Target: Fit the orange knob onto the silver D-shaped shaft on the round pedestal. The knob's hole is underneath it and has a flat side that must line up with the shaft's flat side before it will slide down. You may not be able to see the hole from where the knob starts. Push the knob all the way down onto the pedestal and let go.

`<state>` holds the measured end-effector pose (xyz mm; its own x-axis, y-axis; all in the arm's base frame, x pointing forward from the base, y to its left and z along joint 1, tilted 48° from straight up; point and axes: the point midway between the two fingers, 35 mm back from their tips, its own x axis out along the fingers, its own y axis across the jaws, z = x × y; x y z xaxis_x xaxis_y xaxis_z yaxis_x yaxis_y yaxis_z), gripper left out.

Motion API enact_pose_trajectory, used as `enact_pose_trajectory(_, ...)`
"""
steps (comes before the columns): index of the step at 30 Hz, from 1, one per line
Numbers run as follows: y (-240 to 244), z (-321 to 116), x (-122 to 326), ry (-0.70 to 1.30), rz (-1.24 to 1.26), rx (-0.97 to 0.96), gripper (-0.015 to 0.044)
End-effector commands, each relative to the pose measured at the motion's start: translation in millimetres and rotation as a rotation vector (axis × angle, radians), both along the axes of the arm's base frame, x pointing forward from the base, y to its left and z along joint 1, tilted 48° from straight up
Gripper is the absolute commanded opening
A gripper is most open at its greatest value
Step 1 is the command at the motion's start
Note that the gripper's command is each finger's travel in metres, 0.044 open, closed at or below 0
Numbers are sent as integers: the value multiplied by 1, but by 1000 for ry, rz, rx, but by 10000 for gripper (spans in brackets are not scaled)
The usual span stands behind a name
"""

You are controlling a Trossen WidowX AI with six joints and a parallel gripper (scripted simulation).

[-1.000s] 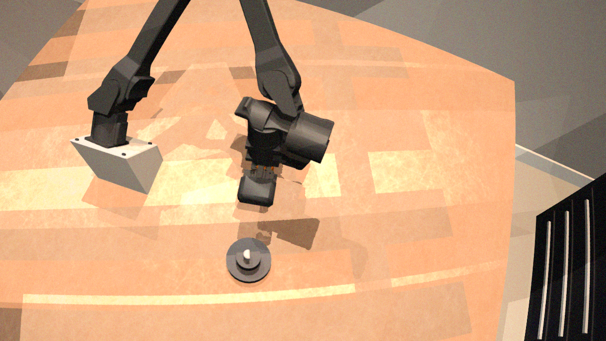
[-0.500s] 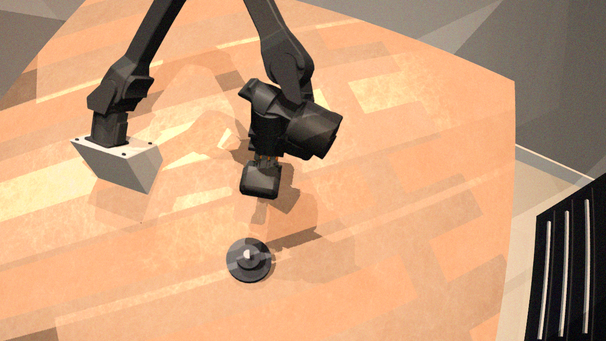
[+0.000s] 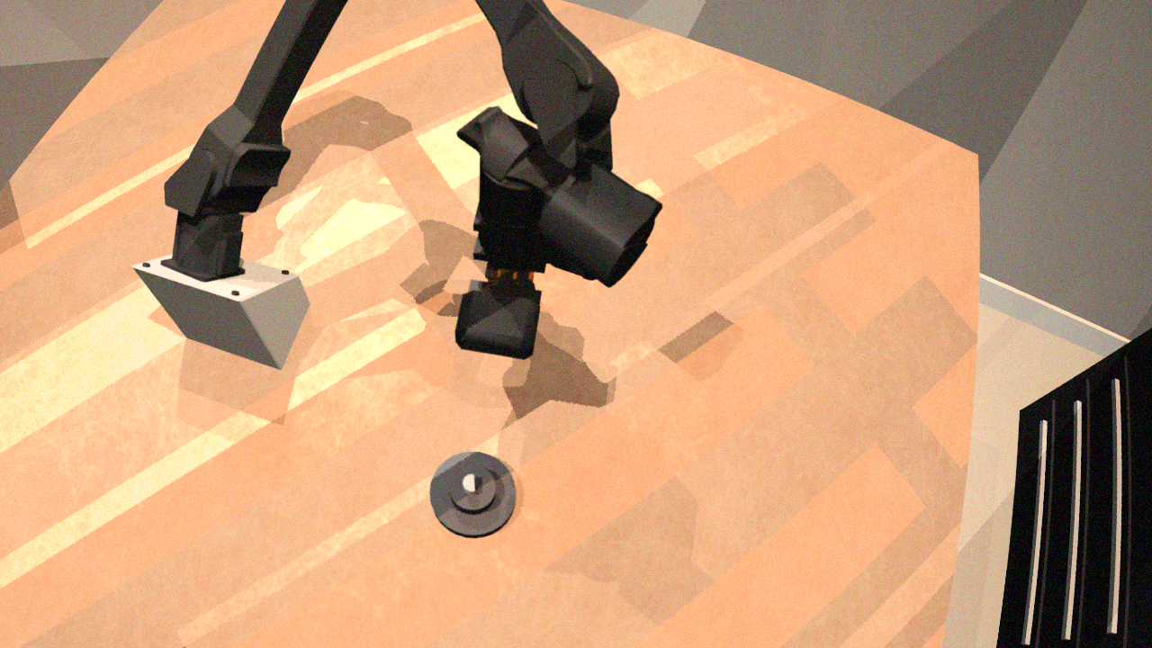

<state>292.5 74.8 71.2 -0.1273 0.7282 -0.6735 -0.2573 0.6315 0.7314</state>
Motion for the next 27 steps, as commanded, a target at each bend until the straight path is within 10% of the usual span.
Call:
enact_pose_trajectory(1,-11,8,3,-7,1,-2,0)
enact_pose_trajectory(27,-46,-19,21,-9,1,1,0)
